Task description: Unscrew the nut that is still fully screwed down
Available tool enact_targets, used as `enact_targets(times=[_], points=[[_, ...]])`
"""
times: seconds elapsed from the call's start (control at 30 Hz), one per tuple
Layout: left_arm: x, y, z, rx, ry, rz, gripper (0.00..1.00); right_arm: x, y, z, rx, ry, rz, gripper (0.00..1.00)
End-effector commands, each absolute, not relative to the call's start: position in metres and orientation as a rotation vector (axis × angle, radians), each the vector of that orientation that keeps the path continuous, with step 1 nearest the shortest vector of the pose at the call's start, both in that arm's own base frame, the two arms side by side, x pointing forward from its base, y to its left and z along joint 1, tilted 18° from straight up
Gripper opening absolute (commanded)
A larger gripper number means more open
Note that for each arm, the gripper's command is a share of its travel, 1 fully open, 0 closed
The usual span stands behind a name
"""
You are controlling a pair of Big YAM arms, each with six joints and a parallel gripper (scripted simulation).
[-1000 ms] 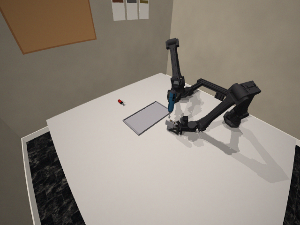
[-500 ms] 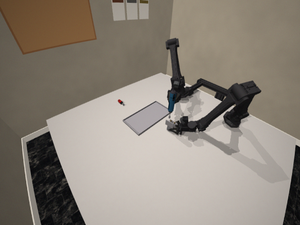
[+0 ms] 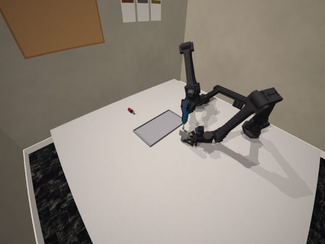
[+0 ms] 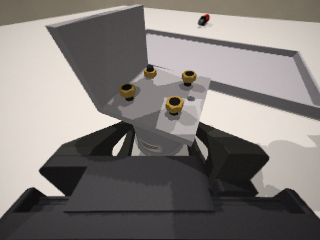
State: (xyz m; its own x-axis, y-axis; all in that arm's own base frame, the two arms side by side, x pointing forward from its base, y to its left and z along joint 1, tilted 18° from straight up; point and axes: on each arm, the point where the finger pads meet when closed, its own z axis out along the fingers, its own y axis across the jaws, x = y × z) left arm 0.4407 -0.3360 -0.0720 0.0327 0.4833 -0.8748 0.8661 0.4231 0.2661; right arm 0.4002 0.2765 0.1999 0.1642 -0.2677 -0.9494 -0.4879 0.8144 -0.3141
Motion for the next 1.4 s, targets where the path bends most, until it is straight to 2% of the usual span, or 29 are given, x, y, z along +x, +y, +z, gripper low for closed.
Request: enact_targets(times=[0.0,1.37], points=[[0.446,-0.340,-0.066,1.206,1.592,-0.446,0.59,0.400,0.283,0.230,-0.628,1.342,0.191,0.42],[0.446,-0.340,-0.066,1.206,1.592,-0.446,0.59,0.403,0.277,0.216,-0.633,1.365,0.177,0.42]])
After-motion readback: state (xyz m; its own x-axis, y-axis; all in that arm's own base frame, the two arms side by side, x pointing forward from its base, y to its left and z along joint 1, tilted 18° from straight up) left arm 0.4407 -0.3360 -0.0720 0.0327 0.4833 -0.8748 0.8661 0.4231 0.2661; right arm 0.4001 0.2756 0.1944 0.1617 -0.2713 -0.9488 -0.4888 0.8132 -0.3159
